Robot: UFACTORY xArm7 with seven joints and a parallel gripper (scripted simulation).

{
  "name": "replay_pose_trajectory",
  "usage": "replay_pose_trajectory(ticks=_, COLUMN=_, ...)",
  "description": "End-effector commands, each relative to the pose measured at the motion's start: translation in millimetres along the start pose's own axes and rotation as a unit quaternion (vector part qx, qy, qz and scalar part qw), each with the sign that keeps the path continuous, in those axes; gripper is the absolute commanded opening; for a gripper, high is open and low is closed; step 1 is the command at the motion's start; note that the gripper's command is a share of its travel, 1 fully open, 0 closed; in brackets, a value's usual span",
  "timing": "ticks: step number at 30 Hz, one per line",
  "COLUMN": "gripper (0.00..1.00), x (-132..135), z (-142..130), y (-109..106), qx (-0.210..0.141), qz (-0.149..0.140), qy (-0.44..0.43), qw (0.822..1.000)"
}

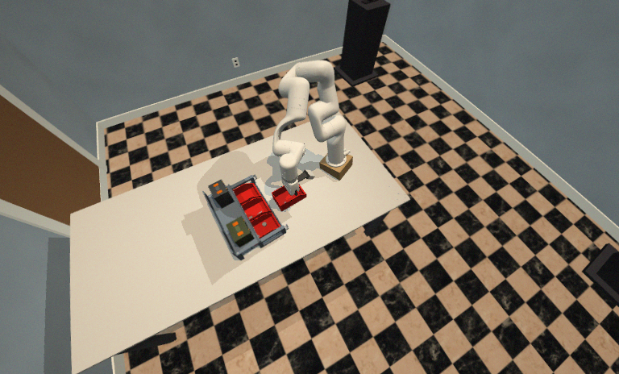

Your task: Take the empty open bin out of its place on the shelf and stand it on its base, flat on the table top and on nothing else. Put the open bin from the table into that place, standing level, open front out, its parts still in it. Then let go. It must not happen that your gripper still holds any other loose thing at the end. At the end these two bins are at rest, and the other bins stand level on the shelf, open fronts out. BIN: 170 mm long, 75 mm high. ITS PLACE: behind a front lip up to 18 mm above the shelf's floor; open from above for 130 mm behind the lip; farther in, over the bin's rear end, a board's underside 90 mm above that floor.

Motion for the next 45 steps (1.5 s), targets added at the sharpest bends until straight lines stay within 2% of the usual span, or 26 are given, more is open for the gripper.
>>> replay_pose_trajectory(ticks=1, gripper=0.0, x=0.6, z=-0.9, y=-1.0, qx=-0.001, qz=-0.001, qy=0.0, qw=1.0)
replay_pose_trajectory(ticks=11, gripper=0.0, x=-0.2, z=-3.7, y=-2.1, qx=0.0, qz=-0.002, qy=-0.019, qw=1.0)
replay_pose_trajectory(ticks=14, gripper=0.0, x=-4.1, z=-13.7, y=-5.8, qx=0.005, qz=-0.006, qy=-0.084, qw=0.996)
replay_pose_trajectory(ticks=16, gripper=0.0, x=-10.4, z=-25.7, y=-9.2, qx=0.008, qz=-0.011, qy=-0.155, qw=0.988)
replay_pose_trajectory(ticks=20, gripper=0.0, x=-38.1, z=-59.7, y=-14.1, qx=0.001, qz=-0.014, qy=-0.244, qw=0.97)
replay_pose_trajectory(ticks=21, gripper=0.0, x=-38.1, z=-59.7, y=-14.1, qx=0.001, qz=-0.015, qy=-0.265, qw=0.964)
replay_pose_trajectory(ticks=23, gripper=0.0, x=-38.1, z=-59.7, y=-14.1, qx=0.001, qz=-0.015, qy=-0.265, qw=0.964)
replay_pose_trajectory(ticks=24, gripper=0.0, x=-48.9, z=-69.5, y=-13.8, qx=-0.003, qz=-0.015, qy=-0.322, qw=0.946)
replay_pose_trajectory(ticks=26, gripper=0.0, x=-73.5, z=-88.8, y=-10.6, qx=-0.012, qz=-0.012, qy=-0.353, qw=0.935)
replay_pose_trajectory(ticks=28, gripper=0.0, x=-73.6, z=-89.1, y=-10.6, qx=-0.011, qz=-0.013, qy=-0.389, qw=0.921)
replay_pose_trajectory(ticks=31, gripper=0.0, x=-100.8, z=-106.5, y=-3.8, qx=-0.018, qz=-0.008, qy=-0.445, qw=0.895)
replay_pose_trajectory(ticks=32, gripper=0.0, x=-100.8, z=-106.6, y=-3.8, qx=-0.017, qz=-0.008, qy=-0.463, qw=0.886)
replay_pose_trajectory(ticks=33, gripper=0.0, x=-114.3, z=-114.1, y=0.5, qx=-0.02, qz=-0.005, qy=-0.482, qw=0.876)
replay_pose_trajectory(ticks=36, gripper=0.0, x=-127.1, z=-120.9, y=5.1, qx=-0.02, qz=-0.003, qy=-0.536, qw=0.844)
replay_pose_trajectory(ticks=38, gripper=0.0, x=-149.1, z=-130.7, y=14.2, qx=-0.022, qz=0.002, qy=-0.572, qw=0.82)
replay_pose_trajectory(ticks=40, gripper=0.0, x=-149.1, z=-130.7, y=14.2, qx=-0.022, qz=0.002, qy=-0.572, qw=0.82)
replay_pose_trajectory(ticks=41, gripper=0.0, x=-157.6, z=-134.8, y=18.1, qx=-0.018, qz=0.003, qy=-0.622, qw=0.783)
replay_pose_trajectory(ticks=45, gripper=0.0, x=-174.3, z=-141.6, y=26.4, qx=-0.012, qz=0.006, qy=-0.674, qw=0.738)
Point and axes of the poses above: the point where the finger pads meet when closed, its own y axis out along the fingers, its own x axis across the jaws, z = x × y, the point moved 6 cm from there along -y, back along the fingers, and after that the axes turned 2 degrees about y, right-handed, at the moved point
